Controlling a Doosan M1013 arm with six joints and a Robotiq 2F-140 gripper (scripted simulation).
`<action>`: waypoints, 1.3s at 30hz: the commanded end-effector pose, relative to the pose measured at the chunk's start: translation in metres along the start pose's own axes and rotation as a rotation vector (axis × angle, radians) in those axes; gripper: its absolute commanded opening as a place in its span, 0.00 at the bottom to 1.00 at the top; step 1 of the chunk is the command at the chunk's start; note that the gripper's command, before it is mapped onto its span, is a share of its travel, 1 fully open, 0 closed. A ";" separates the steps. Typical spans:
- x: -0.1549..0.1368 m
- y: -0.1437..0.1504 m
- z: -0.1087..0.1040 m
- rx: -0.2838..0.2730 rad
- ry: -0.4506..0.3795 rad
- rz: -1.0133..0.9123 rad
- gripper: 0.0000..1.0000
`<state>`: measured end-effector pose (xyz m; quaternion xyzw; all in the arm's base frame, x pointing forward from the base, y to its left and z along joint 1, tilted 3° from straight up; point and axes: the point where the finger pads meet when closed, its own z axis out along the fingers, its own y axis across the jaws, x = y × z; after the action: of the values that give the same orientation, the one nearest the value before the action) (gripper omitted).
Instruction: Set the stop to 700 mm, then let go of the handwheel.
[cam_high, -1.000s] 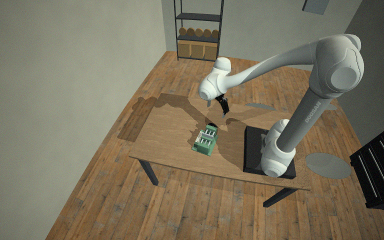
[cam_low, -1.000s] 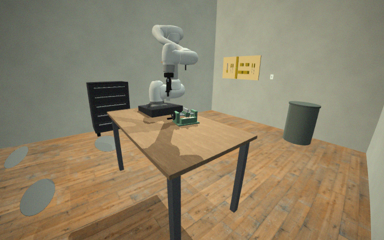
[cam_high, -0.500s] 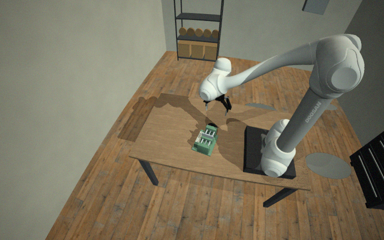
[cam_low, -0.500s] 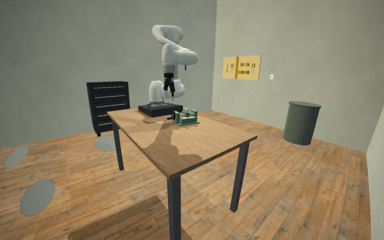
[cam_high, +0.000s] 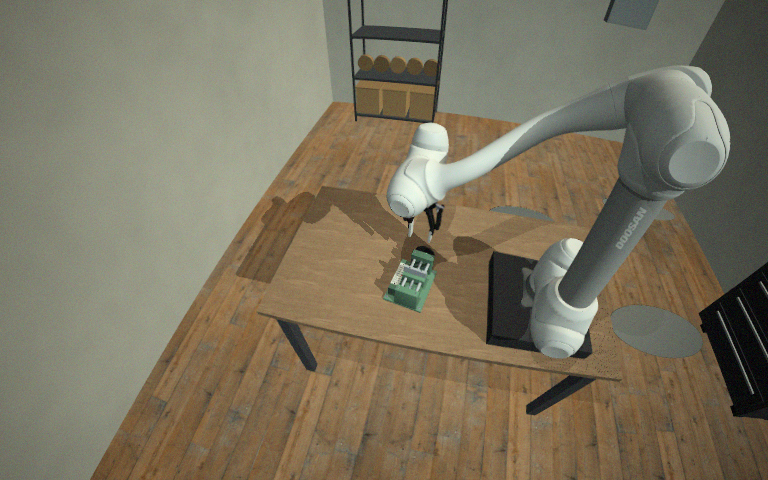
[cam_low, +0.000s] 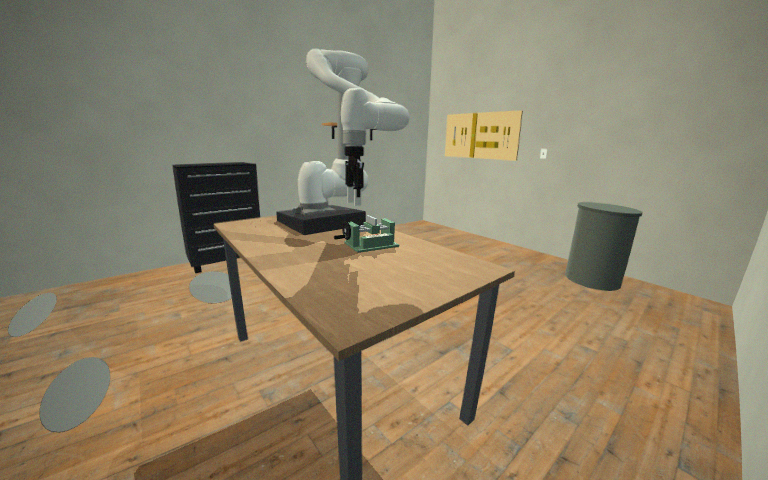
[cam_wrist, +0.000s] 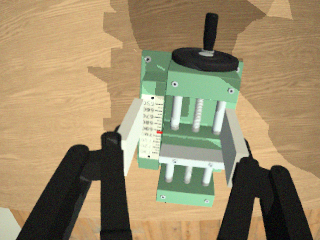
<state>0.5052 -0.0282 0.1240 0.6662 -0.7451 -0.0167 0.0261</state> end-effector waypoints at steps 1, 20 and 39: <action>-0.033 -0.014 -0.001 0.001 0.000 0.004 0.33; -0.036 -0.015 0.033 0.001 0.000 0.004 0.33; -0.036 -0.015 0.033 0.001 0.000 0.004 0.33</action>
<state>0.5224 0.0050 0.0899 0.6647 -0.7465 -0.0162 0.0256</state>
